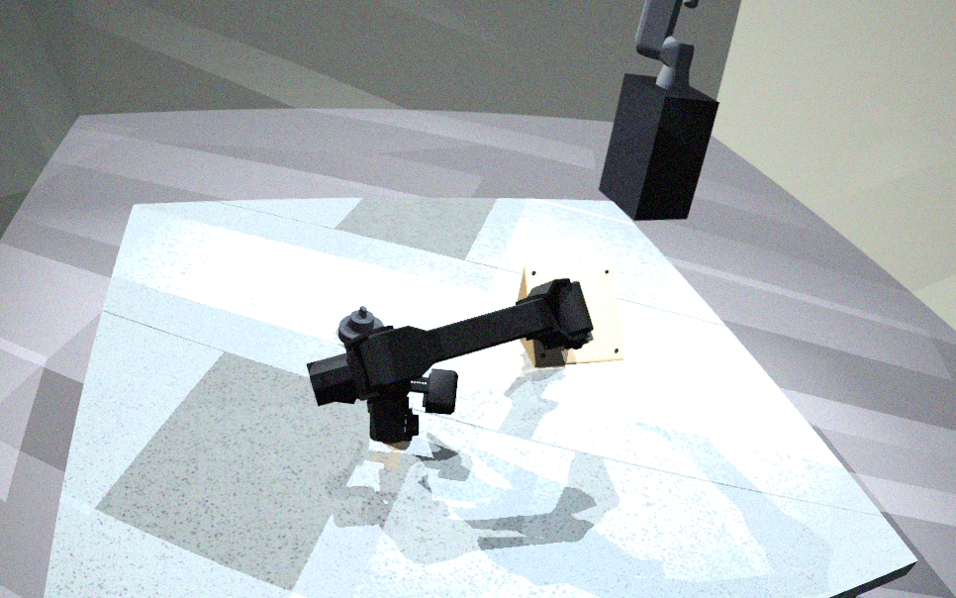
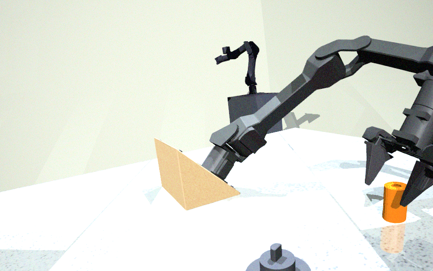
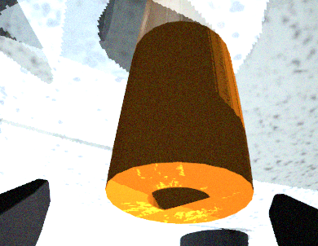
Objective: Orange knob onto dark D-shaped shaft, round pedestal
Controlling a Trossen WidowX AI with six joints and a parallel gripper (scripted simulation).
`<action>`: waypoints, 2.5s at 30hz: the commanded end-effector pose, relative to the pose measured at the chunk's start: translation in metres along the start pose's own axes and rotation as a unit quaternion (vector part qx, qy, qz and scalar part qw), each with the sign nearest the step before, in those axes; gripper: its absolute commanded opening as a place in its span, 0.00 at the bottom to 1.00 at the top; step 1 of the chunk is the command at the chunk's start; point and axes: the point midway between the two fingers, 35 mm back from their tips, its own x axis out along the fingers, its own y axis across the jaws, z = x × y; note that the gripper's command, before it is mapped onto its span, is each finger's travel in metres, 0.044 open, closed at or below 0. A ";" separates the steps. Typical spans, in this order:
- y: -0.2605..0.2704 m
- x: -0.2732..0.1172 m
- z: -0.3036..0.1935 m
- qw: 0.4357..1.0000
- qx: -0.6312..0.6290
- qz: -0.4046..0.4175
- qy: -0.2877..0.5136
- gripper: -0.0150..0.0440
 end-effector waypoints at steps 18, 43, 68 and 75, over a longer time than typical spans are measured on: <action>0.003 -0.070 -0.037 0.970 0.036 -0.032 -0.237 1.00; 0.002 -0.067 -0.040 0.774 0.563 0.148 -0.249 1.00; -0.001 -0.021 -0.009 0.760 0.581 0.160 -0.244 1.00; -0.003 -0.012 -0.002 0.760 0.581 0.160 -0.244 1.00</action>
